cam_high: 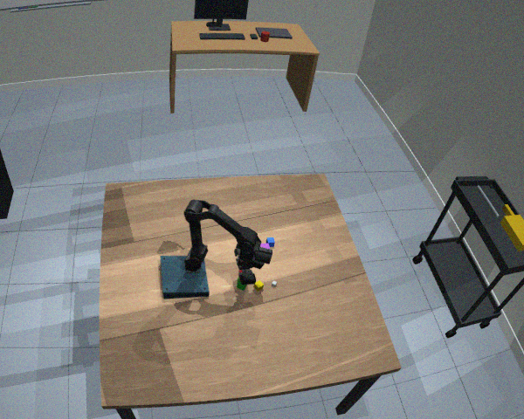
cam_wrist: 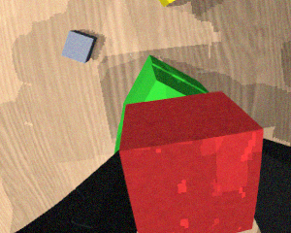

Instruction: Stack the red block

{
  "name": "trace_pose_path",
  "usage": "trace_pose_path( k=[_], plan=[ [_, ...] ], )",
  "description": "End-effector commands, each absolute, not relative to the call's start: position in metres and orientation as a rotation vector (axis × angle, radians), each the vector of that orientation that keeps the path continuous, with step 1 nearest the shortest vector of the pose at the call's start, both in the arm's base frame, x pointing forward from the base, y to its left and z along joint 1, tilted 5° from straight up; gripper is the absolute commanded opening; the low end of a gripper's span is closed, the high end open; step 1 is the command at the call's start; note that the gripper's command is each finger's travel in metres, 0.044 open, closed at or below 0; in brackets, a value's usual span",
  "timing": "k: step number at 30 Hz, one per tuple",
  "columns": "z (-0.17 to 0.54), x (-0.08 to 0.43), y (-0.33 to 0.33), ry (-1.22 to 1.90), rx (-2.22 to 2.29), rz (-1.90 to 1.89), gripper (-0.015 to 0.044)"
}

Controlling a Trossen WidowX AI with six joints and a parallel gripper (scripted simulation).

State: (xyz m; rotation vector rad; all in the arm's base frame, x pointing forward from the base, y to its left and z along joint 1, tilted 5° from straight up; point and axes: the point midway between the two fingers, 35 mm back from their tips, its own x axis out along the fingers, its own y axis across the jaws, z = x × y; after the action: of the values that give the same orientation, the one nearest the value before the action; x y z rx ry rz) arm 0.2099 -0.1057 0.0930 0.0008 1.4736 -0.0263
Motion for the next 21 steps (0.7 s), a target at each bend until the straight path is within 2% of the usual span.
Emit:
trace_pose_path(
  k=[1,2,18,19,21],
  plan=[
    [0.0947,0.2103,-0.1052,1.471,0.003,-0.024,0.0000],
    [0.0966,0.2102,-0.1051,1.471,0.003,-0.024,0.0000],
    [0.0934,0.2101,-0.1058,1.473,0.000,-0.027,0.0420],
    [0.0934,0.2101,-0.1058,1.473,0.000,-0.027,0.0440],
    [0.0934,0.2101,-0.1058,1.473,0.000,-0.027,0.0440]
  ],
)
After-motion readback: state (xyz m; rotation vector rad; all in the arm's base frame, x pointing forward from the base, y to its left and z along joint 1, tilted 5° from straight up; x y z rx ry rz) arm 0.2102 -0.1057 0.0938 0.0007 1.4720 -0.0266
